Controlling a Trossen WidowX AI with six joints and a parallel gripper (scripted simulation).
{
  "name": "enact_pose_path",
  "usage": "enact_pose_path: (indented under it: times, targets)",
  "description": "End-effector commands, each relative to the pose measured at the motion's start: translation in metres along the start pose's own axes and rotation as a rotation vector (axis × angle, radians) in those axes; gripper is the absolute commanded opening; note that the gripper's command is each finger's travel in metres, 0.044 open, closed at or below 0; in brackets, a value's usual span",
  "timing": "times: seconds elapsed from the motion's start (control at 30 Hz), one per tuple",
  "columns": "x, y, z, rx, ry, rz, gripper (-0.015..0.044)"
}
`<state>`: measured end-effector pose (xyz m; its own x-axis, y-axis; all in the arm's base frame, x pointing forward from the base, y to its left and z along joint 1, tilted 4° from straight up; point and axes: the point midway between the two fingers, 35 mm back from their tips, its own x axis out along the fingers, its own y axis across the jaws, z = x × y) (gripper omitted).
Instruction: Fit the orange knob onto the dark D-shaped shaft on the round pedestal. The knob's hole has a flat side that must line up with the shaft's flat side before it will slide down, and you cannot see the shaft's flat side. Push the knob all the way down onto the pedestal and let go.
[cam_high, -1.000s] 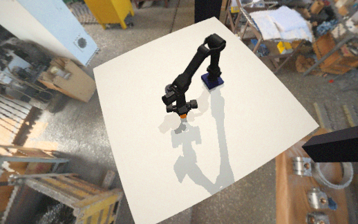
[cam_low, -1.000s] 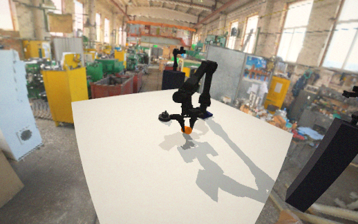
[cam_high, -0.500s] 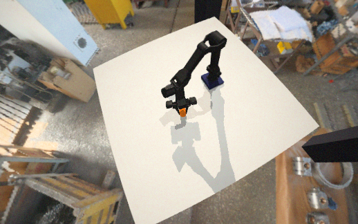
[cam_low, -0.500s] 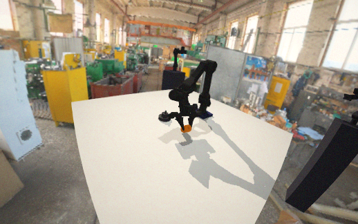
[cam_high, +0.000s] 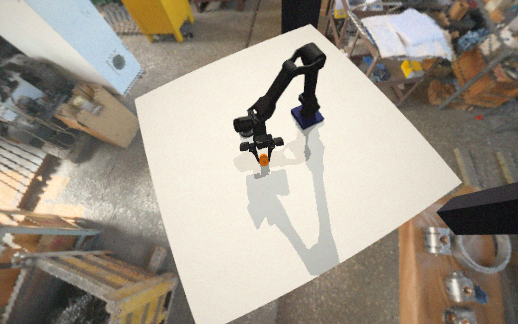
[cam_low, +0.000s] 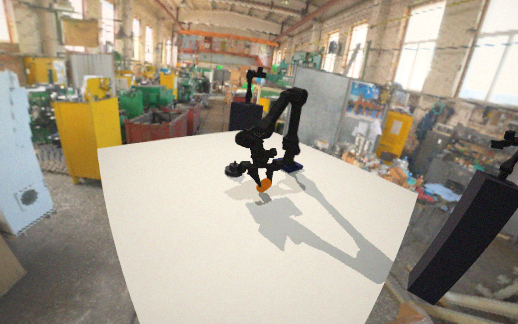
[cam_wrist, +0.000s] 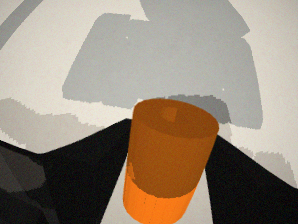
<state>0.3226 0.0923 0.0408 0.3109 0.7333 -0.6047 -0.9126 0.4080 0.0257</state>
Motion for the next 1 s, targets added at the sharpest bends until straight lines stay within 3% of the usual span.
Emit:
enact_pose_path:
  times: [0.0,0.97]
  targets:
    - [-0.003,0.002,-0.004,0.002,-0.069,0.005,0.0179]
    - [-0.016,0.002,-0.030,0.007,-0.489,0.000,0.0179]
